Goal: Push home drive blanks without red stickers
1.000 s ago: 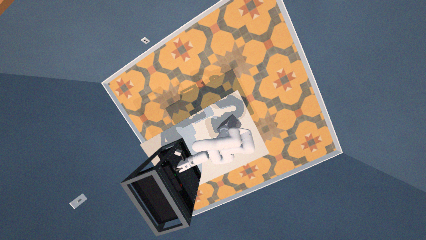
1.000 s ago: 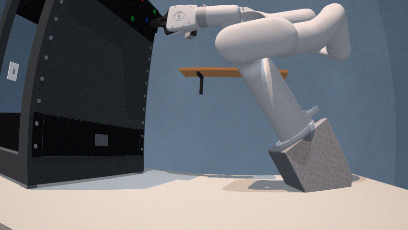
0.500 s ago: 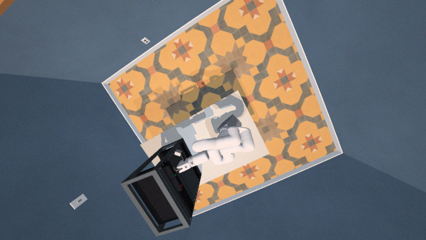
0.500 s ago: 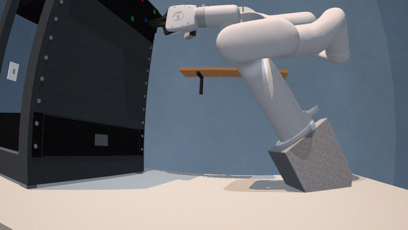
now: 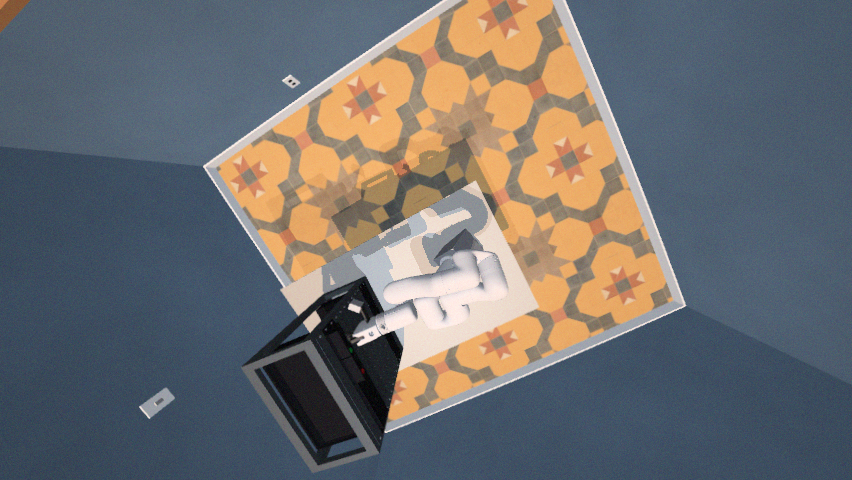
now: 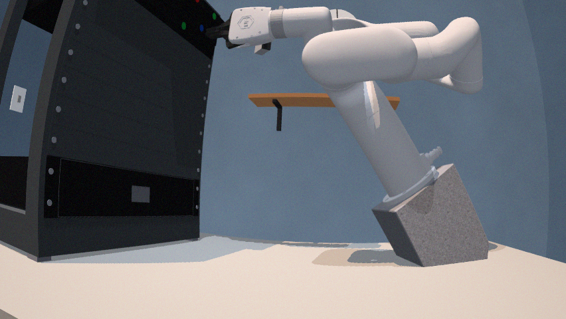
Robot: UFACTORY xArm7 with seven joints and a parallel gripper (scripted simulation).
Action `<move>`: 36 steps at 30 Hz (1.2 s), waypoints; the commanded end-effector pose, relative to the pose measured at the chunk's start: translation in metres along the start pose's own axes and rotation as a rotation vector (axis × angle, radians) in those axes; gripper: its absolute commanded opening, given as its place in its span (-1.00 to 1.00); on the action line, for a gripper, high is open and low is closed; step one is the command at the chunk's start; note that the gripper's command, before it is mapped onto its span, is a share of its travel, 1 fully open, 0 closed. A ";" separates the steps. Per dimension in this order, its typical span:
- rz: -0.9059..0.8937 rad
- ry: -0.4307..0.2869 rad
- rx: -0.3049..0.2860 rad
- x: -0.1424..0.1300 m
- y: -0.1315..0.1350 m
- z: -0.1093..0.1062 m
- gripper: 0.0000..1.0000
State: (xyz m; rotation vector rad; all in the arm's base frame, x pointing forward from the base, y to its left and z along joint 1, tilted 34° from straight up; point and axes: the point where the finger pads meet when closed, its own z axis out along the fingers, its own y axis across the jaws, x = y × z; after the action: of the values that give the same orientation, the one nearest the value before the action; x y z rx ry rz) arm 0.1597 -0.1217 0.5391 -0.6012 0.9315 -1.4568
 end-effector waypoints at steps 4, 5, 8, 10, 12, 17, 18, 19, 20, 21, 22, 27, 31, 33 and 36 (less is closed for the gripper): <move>-0.001 0.002 0.002 0.001 -0.001 0.000 -1.00; -0.001 0.002 0.002 0.001 -0.001 0.000 -1.00; -0.001 0.002 0.002 0.001 -0.001 0.002 -1.00; -0.001 0.002 0.002 0.001 -0.001 0.003 -1.00; -0.001 0.002 0.002 0.001 -0.001 0.003 -1.00; -0.001 0.002 0.002 0.001 -0.001 0.003 -1.00; -0.001 0.002 0.002 0.001 -0.001 0.003 -1.00; -0.001 0.002 0.002 0.001 -0.001 0.003 -1.00; -0.001 0.002 0.002 0.001 -0.001 0.003 -1.00; -0.001 0.002 0.002 0.001 -0.001 0.003 -1.00; -0.001 0.002 0.002 0.001 -0.001 0.003 -1.00; -0.001 0.002 0.002 0.001 -0.001 0.005 -1.00; -0.001 0.002 0.002 0.001 -0.001 0.005 -1.00; -0.001 0.002 0.002 0.001 -0.001 0.005 -1.00; -0.001 0.002 0.002 0.001 -0.001 0.005 -1.00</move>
State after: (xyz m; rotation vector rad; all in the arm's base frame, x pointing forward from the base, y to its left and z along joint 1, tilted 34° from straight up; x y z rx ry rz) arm 0.1632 -0.1225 0.5417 -0.6004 0.9291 -1.4582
